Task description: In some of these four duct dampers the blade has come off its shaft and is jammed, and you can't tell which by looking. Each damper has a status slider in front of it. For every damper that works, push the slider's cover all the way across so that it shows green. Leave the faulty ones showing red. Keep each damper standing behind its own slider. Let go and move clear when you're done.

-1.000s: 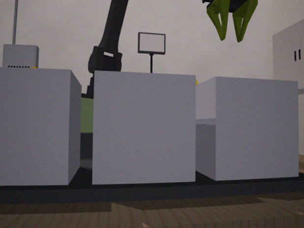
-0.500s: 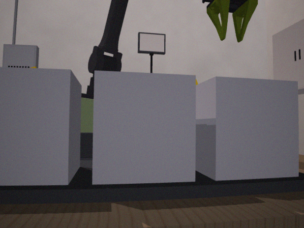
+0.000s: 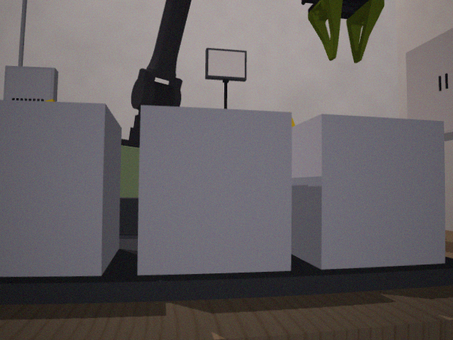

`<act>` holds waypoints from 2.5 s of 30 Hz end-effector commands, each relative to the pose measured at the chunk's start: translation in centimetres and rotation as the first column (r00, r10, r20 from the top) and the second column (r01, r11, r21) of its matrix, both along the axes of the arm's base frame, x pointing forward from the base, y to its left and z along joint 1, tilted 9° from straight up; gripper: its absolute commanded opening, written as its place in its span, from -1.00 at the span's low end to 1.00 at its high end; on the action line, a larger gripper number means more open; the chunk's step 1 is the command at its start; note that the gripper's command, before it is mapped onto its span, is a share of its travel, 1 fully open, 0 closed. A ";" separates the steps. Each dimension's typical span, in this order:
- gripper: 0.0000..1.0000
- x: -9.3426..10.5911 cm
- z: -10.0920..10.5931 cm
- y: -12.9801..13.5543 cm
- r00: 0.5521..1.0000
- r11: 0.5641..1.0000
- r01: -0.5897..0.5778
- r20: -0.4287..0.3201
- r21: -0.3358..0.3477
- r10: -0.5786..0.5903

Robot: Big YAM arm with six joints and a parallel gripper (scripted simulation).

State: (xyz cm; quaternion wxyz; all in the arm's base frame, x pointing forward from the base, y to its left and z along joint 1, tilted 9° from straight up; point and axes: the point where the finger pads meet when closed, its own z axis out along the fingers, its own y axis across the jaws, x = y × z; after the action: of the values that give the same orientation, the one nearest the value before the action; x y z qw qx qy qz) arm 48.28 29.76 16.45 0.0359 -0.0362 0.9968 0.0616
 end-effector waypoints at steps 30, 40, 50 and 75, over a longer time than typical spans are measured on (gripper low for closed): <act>-0.28 -10.7 -3.7 -6.1 0.999 0.919 -0.048 0.030 0.392 0.040; -0.28 -10.8 -4.1 -6.1 0.999 0.920 -0.039 0.018 0.390 0.035; -0.28 -11.2 -5.2 -5.5 0.999 0.922 -0.026 -0.009 0.387 0.032; -0.28 -10.9 -9.1 -3.7 1.000 0.924 -0.022 -0.007 0.382 0.027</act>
State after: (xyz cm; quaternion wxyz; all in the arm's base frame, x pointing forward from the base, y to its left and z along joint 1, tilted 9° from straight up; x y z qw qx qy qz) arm 37.21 25.77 8.31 0.0351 -0.0477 0.9649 0.2558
